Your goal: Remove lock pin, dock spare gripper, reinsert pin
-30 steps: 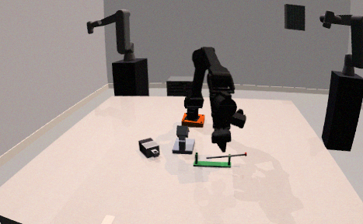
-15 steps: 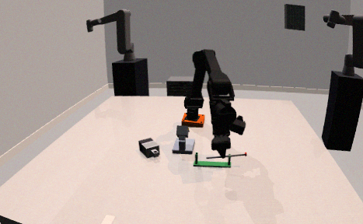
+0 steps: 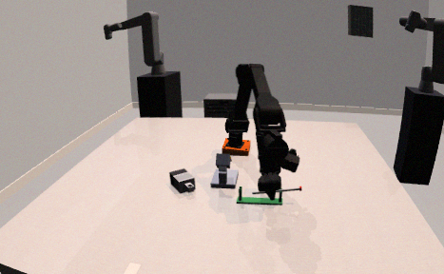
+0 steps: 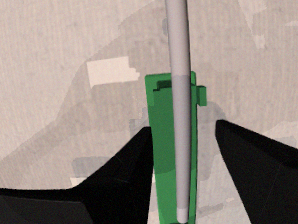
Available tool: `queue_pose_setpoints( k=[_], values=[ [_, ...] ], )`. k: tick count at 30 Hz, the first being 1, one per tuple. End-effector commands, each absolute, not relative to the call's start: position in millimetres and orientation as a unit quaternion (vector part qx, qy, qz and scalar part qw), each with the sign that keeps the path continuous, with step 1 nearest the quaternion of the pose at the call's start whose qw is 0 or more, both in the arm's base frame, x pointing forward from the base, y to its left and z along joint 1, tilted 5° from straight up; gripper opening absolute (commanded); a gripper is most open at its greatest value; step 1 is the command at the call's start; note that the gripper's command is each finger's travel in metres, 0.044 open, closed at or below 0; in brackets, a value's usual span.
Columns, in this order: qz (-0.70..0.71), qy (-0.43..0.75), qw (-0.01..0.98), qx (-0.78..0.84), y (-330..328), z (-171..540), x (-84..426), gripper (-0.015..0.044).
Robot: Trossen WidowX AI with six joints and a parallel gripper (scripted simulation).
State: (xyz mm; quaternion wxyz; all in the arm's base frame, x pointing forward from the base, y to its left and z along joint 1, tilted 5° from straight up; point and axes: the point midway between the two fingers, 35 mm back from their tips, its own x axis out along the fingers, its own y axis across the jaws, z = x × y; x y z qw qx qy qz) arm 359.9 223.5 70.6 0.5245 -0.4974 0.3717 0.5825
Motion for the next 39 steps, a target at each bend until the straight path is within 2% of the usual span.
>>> queue_pose_setpoints(
  k=[1, 16, 22, 26, 39],
  values=[
    [0.582, 0.378, 0.522, -0.496, 222.1, 63.5, 357.8, 0.0180],
    [0.582, 0.378, 0.522, -0.496, 222.1, 63.5, 357.8, 0.0180],
    [0.582, 0.378, 0.522, -0.496, 222.1, 63.5, 357.8, 0.0023],
    [0.582, 0.378, 0.522, -0.496, 222.1, 63.5, 357.8, 0.0000],
    [0.584, 0.377, 0.521, -0.496, 221.2, 75.9, 357.3, 0.0000]
  ],
)
